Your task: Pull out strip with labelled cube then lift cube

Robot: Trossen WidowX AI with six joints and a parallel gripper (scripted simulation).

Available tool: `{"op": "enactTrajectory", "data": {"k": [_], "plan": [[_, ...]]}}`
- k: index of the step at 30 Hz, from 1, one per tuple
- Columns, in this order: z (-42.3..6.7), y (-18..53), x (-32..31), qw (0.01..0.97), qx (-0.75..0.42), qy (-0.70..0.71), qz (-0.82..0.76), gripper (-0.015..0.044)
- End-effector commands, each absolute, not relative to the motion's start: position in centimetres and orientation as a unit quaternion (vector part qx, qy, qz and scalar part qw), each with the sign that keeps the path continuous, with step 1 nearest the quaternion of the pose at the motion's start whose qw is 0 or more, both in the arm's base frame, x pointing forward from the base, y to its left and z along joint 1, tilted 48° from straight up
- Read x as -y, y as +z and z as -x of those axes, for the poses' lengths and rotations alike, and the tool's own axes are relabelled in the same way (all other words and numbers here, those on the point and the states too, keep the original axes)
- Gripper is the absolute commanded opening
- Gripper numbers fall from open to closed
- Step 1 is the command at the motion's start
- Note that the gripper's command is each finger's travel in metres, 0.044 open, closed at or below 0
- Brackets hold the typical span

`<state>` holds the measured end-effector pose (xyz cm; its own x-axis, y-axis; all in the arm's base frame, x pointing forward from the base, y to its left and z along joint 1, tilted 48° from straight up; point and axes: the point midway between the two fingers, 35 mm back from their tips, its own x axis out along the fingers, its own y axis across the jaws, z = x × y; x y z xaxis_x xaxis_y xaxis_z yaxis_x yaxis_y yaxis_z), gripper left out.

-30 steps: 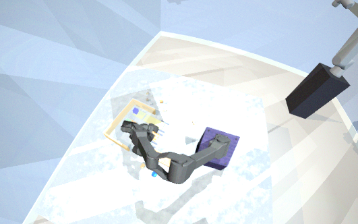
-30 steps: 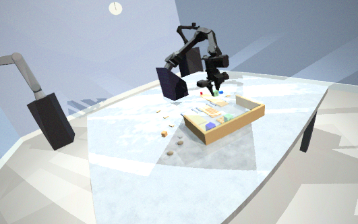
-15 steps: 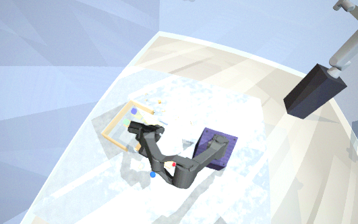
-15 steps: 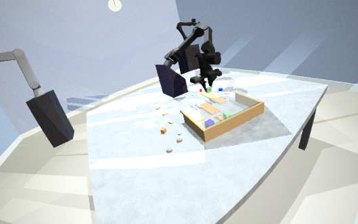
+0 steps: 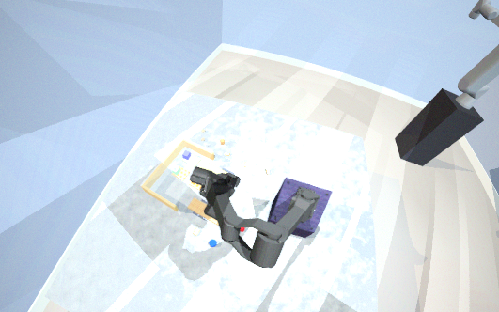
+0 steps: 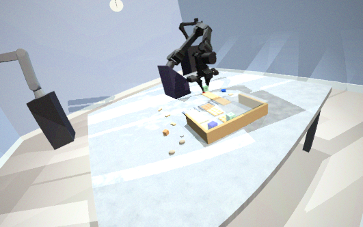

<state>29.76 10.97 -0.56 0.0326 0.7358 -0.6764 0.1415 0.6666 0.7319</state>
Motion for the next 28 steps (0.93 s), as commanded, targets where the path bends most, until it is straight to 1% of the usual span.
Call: {"op": "enactTrajectory", "data": {"k": [1,28], "plan": [[-29.79,0.92,-9.48,0.640,-0.651,0.237,-0.334,0.0000],[-29.76,1.20,-9.19,0.640,-0.651,0.237,-0.334,0.0000]]}}
